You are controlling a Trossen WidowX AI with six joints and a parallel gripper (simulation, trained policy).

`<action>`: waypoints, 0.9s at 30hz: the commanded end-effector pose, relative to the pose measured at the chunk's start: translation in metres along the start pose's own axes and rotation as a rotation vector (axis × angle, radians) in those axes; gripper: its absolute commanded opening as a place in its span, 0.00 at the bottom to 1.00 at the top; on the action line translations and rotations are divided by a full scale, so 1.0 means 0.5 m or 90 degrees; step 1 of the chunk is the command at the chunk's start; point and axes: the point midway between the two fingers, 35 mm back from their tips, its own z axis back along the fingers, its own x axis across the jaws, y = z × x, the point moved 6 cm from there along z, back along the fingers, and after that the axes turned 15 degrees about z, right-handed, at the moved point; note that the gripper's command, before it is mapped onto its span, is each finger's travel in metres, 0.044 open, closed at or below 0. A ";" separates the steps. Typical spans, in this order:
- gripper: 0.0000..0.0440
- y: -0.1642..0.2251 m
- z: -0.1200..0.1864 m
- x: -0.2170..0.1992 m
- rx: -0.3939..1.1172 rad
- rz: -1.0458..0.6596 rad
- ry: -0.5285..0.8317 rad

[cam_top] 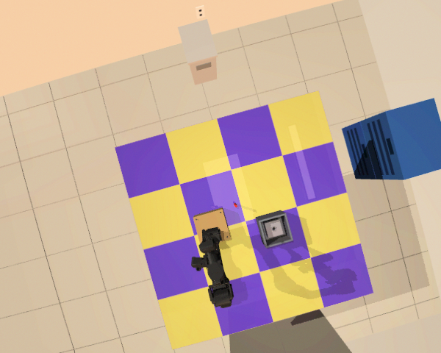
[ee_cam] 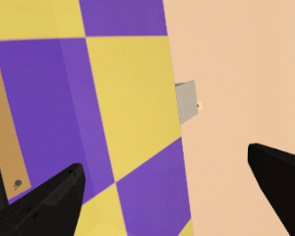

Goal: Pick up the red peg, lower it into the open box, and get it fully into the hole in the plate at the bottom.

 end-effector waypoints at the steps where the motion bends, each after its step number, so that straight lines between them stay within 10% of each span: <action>1: 0.96 0.003 -0.001 -0.005 0.010 -0.018 0.006; 27: 1.00 0.062 -0.085 -0.036 0.203 -0.560 -0.052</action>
